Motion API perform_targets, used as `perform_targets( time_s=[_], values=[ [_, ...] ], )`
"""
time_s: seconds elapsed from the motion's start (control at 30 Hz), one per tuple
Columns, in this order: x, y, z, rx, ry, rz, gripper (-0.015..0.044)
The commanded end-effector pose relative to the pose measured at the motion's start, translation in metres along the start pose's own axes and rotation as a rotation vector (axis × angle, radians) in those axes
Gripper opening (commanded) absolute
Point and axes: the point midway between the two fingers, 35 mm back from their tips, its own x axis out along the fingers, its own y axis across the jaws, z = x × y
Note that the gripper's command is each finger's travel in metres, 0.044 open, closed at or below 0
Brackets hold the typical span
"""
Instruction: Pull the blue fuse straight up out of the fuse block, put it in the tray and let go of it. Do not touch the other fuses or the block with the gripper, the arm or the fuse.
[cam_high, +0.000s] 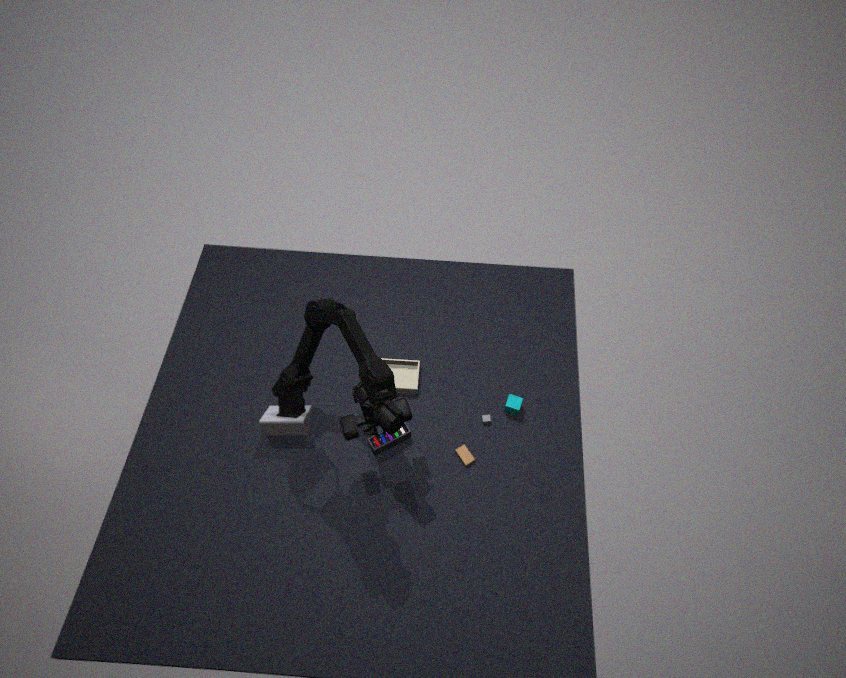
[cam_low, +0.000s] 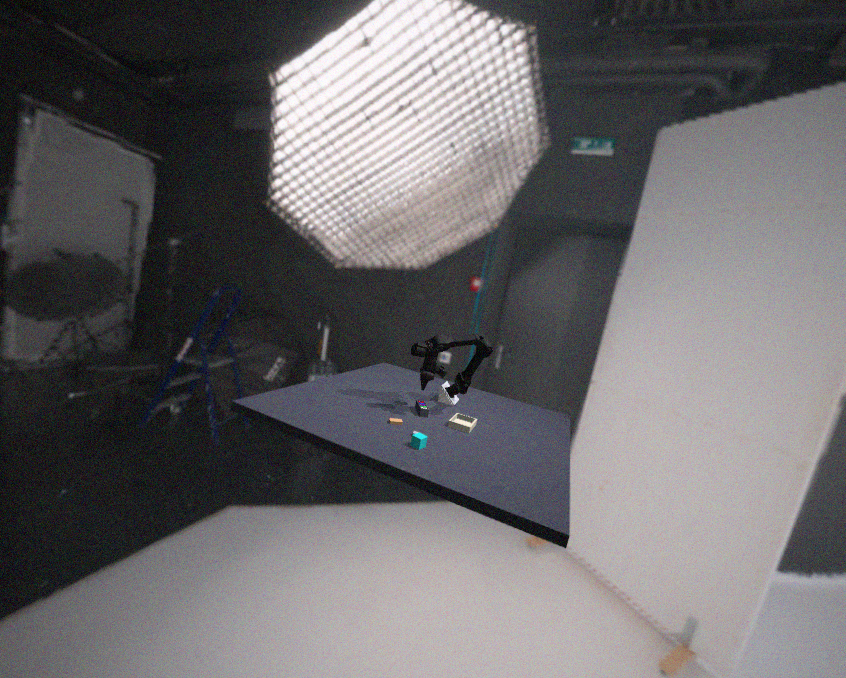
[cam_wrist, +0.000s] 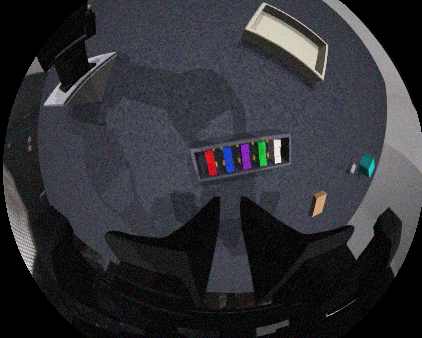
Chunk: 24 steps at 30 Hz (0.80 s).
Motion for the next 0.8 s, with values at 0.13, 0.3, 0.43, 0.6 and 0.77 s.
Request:
perform_targets(
  time_s=[0.13, 0.3, 0.43, 0.6, 0.77],
  values=[
    [0.029, -0.005, 0.011, -0.189, -0.074, 0.058, 0.0074],
    [0.032, -0.005, 0.011, -0.189, -0.074, 0.058, 0.0074],
    [0.035, -0.005, 0.011, -0.189, -0.074, 0.058, 0.0074],
    [0.040, -0.005, 0.011, -0.189, -0.074, 0.058, 0.0074],
    [0.045, -0.005, 0.011, -0.189, -0.074, 0.058, 0.0074]
  ],
)
